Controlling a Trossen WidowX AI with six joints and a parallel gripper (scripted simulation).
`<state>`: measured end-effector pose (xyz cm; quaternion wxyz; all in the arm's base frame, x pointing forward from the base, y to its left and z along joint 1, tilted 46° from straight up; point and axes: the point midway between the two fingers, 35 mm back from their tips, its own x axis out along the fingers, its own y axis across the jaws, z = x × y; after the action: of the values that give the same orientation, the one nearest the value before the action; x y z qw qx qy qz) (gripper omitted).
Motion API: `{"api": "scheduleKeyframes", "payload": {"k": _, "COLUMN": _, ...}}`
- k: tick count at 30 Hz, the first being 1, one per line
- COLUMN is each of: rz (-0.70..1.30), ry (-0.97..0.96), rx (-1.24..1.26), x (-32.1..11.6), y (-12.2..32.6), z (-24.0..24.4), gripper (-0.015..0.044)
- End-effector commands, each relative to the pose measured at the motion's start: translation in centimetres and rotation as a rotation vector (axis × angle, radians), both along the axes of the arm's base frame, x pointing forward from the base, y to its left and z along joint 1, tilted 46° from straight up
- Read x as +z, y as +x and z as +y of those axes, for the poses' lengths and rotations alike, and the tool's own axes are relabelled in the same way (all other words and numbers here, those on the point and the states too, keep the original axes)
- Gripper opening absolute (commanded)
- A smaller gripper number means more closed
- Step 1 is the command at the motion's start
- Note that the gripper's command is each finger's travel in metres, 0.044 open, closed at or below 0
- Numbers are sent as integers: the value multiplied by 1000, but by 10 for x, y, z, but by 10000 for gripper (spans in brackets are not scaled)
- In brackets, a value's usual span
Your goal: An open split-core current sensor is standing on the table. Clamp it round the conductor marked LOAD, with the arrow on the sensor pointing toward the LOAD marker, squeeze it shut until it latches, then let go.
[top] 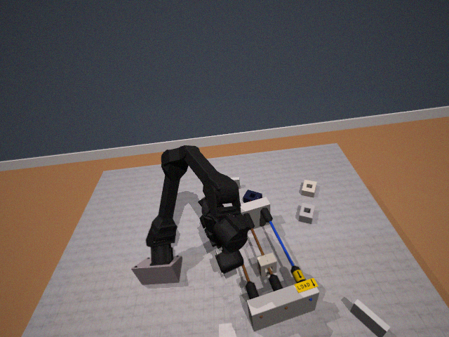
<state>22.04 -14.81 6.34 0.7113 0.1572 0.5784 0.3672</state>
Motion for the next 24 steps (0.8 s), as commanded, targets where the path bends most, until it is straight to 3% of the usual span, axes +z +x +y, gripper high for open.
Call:
{"api": "scheduleKeyframes", "payload": {"k": 1, "rz": -134, "ry": -27, "rx": 90, "x": 8, "y": 20, "z": 4, "gripper": 0}}
{"api": "scheduleKeyframes", "payload": {"k": 24, "rz": -1187, "ry": -205, "rx": 835, "x": 82, "y": 146, "z": 81, "gripper": 0}}
